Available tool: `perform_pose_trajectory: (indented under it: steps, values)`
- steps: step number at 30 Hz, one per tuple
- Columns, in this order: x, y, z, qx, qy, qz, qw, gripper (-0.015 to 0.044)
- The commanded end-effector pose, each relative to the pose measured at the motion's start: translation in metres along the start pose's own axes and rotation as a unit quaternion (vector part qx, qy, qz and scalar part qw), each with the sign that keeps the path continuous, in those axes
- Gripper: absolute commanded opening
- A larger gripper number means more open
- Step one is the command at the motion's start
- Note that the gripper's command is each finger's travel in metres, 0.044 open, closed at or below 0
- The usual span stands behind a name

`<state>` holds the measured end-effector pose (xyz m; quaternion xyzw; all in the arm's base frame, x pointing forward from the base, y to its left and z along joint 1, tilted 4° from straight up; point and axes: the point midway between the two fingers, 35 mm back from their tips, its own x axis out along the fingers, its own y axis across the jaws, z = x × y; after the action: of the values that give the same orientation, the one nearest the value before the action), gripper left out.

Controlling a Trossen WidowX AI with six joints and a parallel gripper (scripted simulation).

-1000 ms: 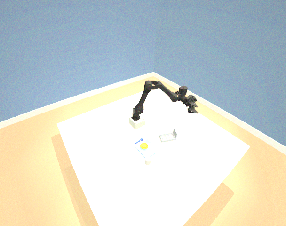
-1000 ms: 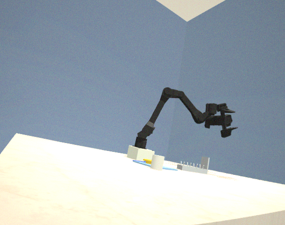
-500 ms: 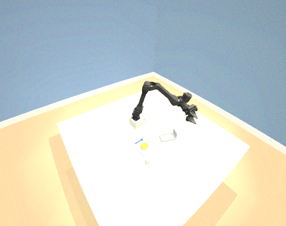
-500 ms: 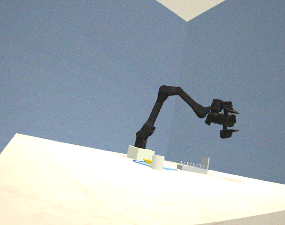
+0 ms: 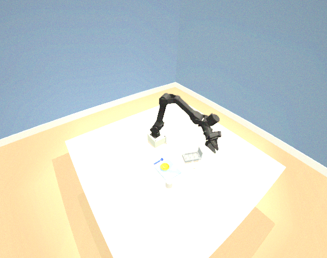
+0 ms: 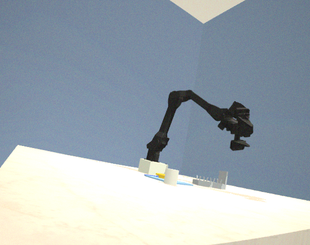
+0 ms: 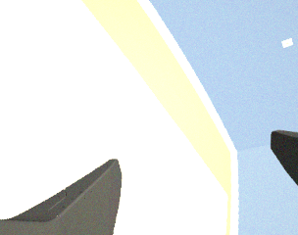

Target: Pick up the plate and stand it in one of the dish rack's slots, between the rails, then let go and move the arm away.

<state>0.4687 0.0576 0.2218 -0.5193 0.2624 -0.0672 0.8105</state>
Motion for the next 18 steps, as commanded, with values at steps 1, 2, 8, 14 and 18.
perform_pose_trajectory:
  steps: [1, 2, 8, 14, 18]
  values:
    - [0.010, -0.006, -0.026, 0.013, 0.026, 0.031, 0.999, 0.0400]
    - [0.012, -0.007, -0.033, 0.016, 0.033, 0.038, 0.999, 0.0400]
    - [0.020, -0.011, -0.074, 0.037, 0.077, 0.086, 0.993, 0.0400]
    - [0.021, -0.014, -0.116, 0.068, 0.124, 0.134, 0.981, 0.0400]
    - [0.017, -0.015, -0.144, 0.093, 0.155, 0.166, 0.969, 0.0400]
